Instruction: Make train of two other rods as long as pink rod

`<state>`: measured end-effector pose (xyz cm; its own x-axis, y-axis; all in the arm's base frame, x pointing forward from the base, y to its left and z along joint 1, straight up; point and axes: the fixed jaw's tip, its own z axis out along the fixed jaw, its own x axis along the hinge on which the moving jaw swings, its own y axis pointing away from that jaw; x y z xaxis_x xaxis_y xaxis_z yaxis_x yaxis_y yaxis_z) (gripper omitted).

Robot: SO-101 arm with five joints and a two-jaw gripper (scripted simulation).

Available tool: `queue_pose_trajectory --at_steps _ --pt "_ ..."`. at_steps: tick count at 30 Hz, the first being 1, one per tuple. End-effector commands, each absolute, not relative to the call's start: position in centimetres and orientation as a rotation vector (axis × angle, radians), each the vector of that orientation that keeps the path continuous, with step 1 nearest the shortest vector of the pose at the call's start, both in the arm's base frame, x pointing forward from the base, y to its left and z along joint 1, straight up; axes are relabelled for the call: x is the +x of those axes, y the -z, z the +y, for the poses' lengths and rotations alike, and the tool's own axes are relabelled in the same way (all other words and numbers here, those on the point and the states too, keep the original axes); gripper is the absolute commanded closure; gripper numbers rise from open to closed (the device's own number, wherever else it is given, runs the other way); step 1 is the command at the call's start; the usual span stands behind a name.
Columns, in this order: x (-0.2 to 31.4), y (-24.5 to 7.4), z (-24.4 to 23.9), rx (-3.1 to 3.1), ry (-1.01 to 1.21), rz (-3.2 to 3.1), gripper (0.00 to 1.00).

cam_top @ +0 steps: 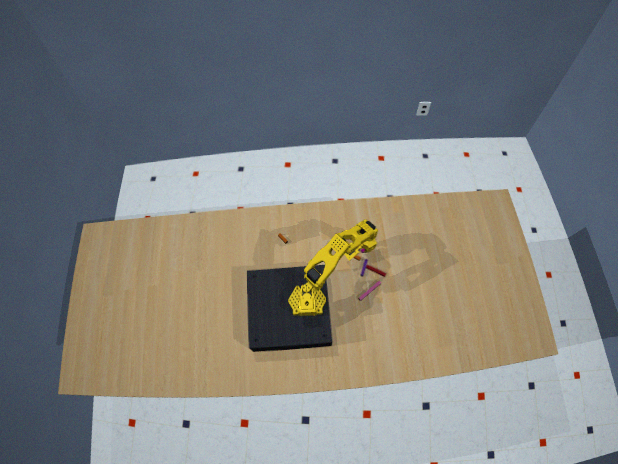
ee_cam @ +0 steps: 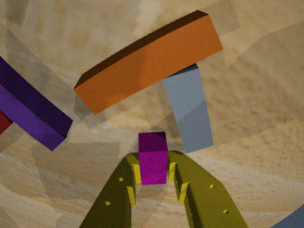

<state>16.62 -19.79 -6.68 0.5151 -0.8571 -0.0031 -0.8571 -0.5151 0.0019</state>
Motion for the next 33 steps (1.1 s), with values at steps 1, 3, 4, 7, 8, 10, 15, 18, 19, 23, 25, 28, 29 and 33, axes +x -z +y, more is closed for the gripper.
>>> queue_pose_trajectory --at_steps 1,3,4,7,8,10,15,18,19,23,25,28,29,33 --pt "16.59 7.05 -19.6 2.746 0.016 -1.533 1.0" --pt "16.59 7.05 -19.6 2.746 0.016 -1.533 1.0" --pt "16.59 7.05 -19.6 2.746 0.016 -1.533 1.0" --pt "16.59 7.05 -19.6 2.746 0.016 -1.533 1.0" --pt "16.59 7.05 -19.6 2.746 0.016 -1.533 1.0" --pt "16.59 7.05 -19.6 2.746 0.016 -1.533 1.0" --pt "16.59 7.05 -19.6 2.746 0.016 -1.533 1.0" --pt "16.59 7.05 -19.6 2.746 0.016 -1.533 1.0" --pt "16.59 7.05 -19.6 2.746 0.016 -1.533 1.0" --pt "16.59 7.04 -19.6 2.746 0.016 -1.533 1.0" --pt "16.6 6.98 -19.6 2.746 0.016 -1.533 1.0" --pt "16.64 6.73 -19.61 2.746 0.016 -1.533 1.0" --pt "16.66 6.6 -19.61 2.746 0.016 -1.533 1.0" --pt "16.71 6.27 -19.6 2.746 0.016 -1.533 1.0"
